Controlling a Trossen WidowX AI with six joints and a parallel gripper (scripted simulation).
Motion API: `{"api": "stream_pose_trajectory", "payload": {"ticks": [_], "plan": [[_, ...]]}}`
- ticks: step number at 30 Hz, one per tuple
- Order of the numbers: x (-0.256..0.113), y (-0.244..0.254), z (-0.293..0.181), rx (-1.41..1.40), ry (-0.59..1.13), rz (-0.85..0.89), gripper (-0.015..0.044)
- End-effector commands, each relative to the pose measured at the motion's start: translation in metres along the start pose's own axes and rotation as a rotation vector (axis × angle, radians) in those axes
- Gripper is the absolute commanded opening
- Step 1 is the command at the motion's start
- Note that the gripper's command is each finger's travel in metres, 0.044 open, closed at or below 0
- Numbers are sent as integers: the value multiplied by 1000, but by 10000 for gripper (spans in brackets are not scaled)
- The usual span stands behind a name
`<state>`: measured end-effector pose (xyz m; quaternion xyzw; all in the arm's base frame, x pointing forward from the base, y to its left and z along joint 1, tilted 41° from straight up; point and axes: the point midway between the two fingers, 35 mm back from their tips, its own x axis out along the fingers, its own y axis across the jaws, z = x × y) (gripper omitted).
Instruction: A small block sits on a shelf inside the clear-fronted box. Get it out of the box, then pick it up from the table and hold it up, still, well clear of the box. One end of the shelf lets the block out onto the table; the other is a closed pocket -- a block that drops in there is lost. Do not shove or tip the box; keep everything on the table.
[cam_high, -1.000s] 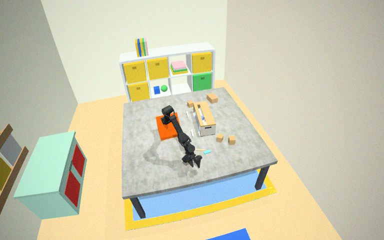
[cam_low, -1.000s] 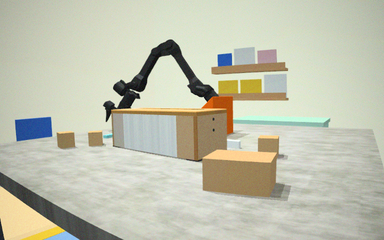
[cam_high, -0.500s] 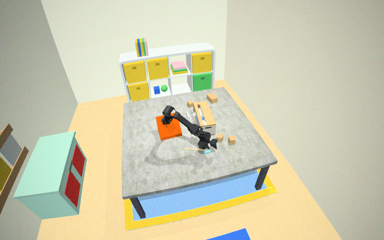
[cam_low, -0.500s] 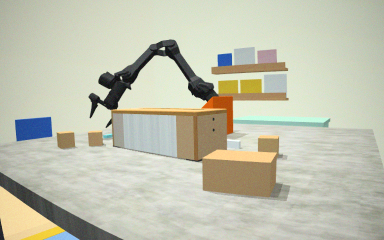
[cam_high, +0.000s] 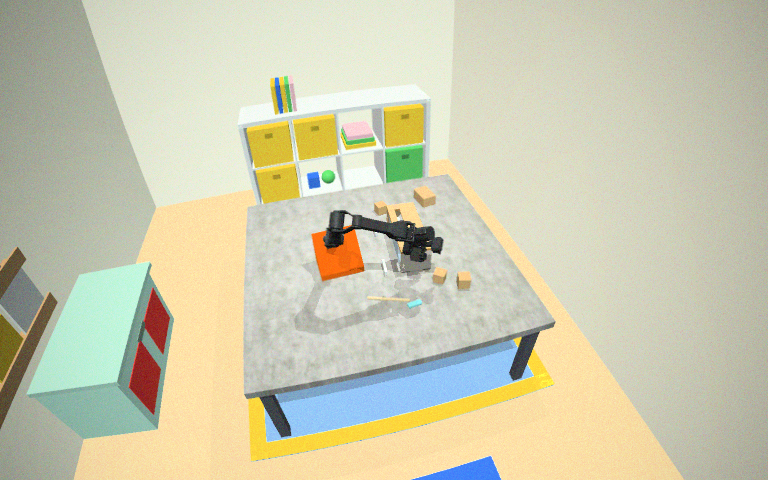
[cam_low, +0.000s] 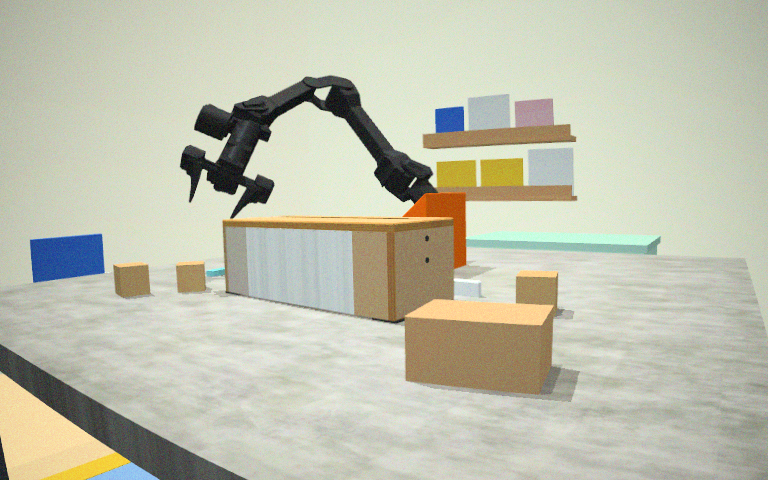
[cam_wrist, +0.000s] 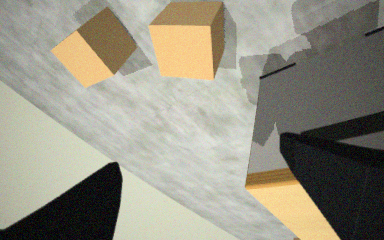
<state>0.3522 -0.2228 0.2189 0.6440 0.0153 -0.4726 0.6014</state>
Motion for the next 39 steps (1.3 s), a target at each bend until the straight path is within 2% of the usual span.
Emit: {"api": "stream_pose_trajectory", "payload": {"ticks": [1, 5, 8, 16, 39], "plan": [[-4, 2, -37, -57, 35, -7, 400], [-2, -26, -65, -127, 70, -112, 400], [-6, -67, -89, -186, 79, -274, 400], [-43, -162, -117, -392, 3, -645, 400], [-25, -175, -110, -397, 0, -652, 400]]}}
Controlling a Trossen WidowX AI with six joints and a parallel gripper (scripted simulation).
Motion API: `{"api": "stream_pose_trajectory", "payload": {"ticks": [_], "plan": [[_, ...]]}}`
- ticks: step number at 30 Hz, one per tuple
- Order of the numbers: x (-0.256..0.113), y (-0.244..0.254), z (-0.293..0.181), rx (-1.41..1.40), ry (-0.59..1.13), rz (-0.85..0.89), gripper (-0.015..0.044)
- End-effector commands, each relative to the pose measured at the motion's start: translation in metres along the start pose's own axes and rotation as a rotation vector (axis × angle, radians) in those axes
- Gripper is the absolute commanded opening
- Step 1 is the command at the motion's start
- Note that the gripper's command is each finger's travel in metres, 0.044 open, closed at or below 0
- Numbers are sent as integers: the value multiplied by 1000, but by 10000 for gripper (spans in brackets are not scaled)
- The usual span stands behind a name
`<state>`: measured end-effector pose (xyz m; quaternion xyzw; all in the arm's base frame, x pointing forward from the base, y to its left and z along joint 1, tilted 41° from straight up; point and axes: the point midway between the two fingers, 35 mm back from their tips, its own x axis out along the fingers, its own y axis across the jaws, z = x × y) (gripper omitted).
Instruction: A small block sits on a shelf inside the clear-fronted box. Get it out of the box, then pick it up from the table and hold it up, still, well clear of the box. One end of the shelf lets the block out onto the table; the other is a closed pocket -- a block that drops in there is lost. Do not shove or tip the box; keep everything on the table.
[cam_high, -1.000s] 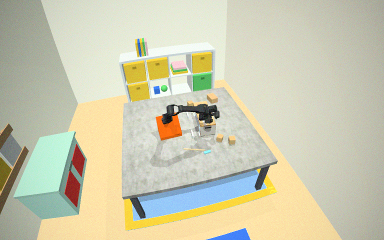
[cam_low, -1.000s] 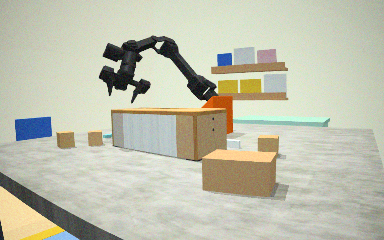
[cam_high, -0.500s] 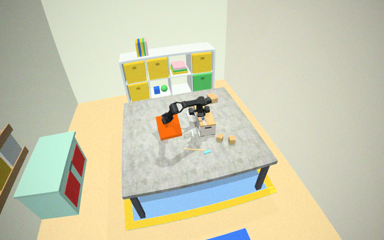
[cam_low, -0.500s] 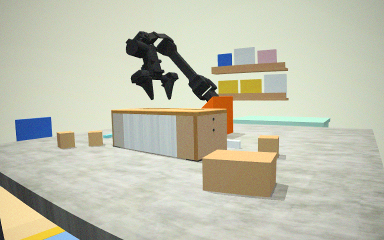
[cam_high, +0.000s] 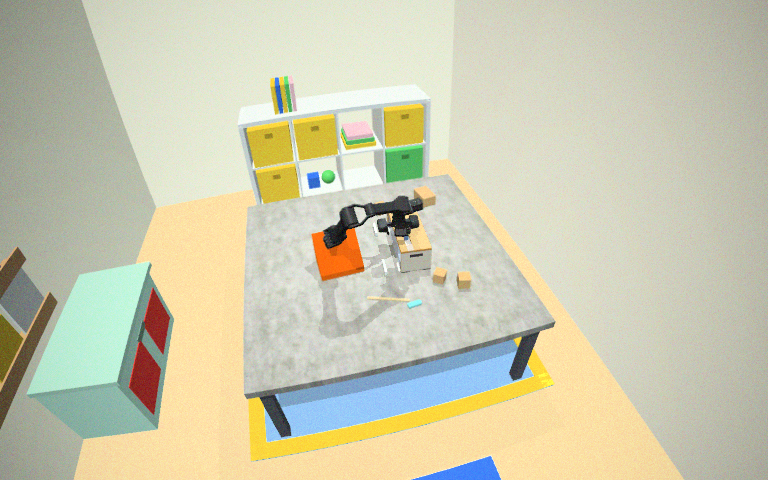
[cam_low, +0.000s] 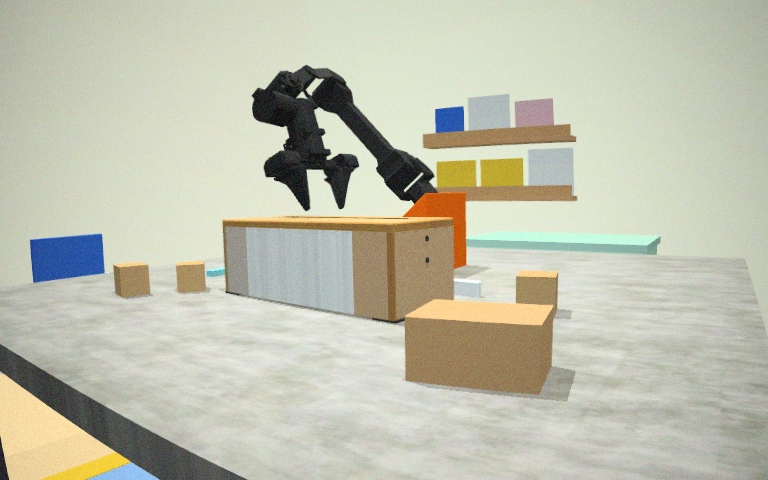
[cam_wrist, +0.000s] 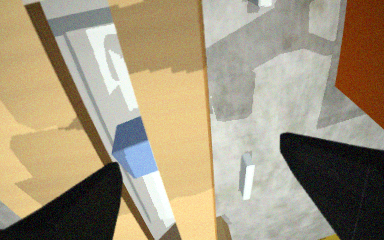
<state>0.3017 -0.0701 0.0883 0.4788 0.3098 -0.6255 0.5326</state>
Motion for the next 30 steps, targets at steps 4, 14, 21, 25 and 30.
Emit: {"api": "stream_pose_trajectory", "payload": {"ticks": [4, 14, 21, 25, 30], "plan": [[13, -1, 4, -3, -4, -4, 400], [28, -3, 8, -3, -5, -4, 400], [39, -5, 11, -3, -6, -4, 400], [45, -6, 13, -3, -6, -4, 400], [53, -7, 15, -3, -7, -4, 400]]}}
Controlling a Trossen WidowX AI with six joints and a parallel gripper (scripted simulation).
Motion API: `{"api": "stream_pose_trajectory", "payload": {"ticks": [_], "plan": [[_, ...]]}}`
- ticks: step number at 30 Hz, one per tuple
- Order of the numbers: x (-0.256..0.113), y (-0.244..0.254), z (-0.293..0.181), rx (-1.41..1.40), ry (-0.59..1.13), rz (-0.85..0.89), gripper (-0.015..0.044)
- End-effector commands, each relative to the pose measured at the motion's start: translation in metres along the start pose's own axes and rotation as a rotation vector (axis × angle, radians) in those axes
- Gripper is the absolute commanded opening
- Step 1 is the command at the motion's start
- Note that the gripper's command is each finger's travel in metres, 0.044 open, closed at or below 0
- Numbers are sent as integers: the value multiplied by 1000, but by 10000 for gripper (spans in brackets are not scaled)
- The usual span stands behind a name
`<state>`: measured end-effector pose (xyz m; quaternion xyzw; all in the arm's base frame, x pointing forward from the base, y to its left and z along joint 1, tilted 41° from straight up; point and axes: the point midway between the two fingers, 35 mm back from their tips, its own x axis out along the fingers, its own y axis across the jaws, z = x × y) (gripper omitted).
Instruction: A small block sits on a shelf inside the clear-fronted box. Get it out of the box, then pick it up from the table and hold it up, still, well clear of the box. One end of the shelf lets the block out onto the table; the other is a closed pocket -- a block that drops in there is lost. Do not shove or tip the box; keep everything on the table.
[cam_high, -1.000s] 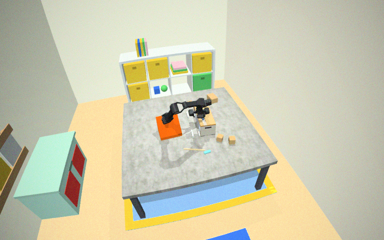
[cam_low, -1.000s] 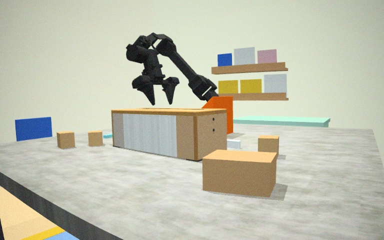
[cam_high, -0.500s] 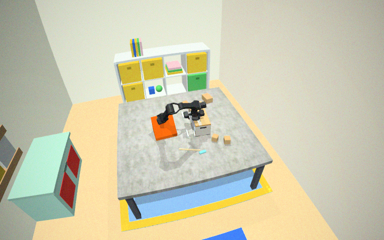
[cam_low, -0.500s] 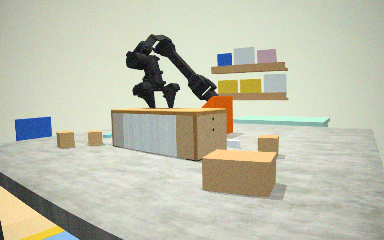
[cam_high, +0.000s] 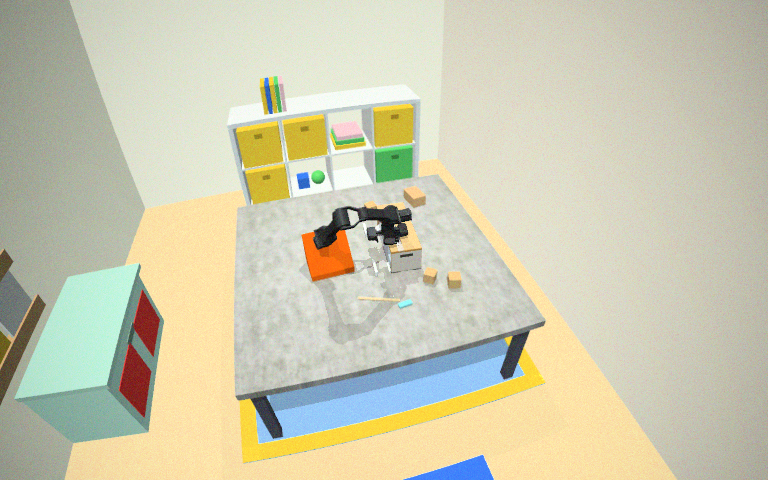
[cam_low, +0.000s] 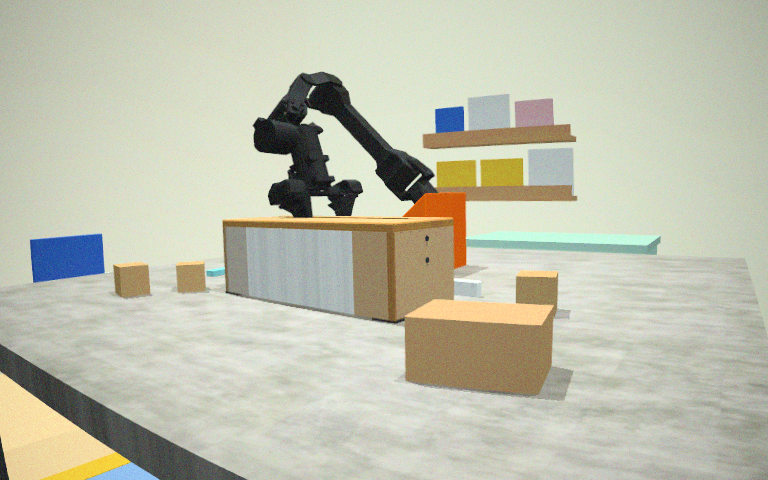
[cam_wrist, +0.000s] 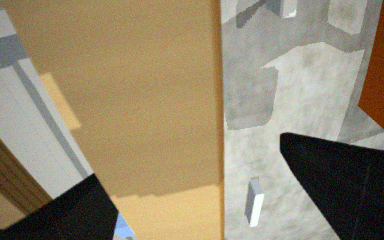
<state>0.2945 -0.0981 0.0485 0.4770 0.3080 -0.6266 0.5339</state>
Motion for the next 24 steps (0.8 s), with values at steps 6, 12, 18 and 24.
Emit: {"api": "stream_pose_trajectory", "payload": {"ticks": [6, 12, 18, 24], "plan": [[7, -3, 1, -5, 0, -2, 400], [10, -3, -7, -6, 0, -4, 400], [16, -4, -22, -6, 1, -4, 400], [21, -4, -38, -6, 2, -4, 400]]}}
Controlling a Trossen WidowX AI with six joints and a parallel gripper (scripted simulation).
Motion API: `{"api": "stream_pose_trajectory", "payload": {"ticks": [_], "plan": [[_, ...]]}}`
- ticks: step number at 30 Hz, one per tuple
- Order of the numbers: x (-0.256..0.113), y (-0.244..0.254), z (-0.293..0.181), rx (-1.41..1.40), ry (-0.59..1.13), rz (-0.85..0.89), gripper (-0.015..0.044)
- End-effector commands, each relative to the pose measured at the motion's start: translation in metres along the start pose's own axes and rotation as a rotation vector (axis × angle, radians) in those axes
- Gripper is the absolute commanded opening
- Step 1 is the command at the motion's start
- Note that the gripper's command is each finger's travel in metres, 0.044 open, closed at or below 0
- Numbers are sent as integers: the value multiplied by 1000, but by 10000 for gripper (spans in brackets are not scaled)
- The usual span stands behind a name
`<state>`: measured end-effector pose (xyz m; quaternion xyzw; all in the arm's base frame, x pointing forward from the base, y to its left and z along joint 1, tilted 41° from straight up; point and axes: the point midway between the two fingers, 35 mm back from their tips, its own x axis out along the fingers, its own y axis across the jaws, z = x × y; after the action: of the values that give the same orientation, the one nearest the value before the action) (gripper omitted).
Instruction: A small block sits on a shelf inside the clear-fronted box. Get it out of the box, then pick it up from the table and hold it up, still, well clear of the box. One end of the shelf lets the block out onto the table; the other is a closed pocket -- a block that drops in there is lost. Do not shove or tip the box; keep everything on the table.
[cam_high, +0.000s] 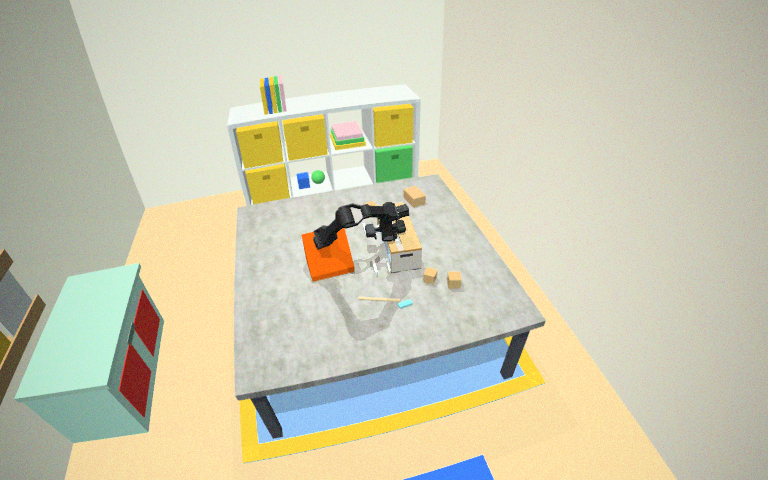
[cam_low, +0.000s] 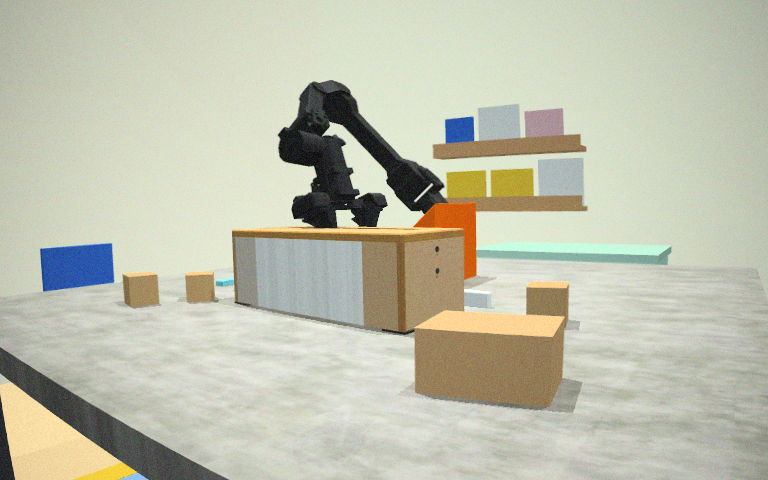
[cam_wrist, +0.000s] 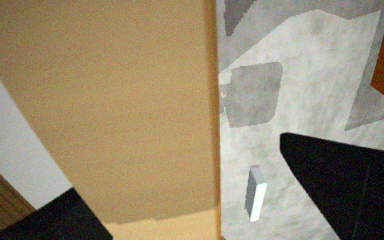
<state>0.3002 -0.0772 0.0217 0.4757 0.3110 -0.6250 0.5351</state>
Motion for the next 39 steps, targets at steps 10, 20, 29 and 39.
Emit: {"api": "stream_pose_trajectory", "payload": {"ticks": [10, 20, 29, 39], "plan": [[13, -1, -33, 2, 1, -4, 400], [16, -1, -41, 2, 1, -4, 400], [14, -2, -35, 2, 1, -4, 400], [17, -2, -45, 2, 2, -4, 400]]}}
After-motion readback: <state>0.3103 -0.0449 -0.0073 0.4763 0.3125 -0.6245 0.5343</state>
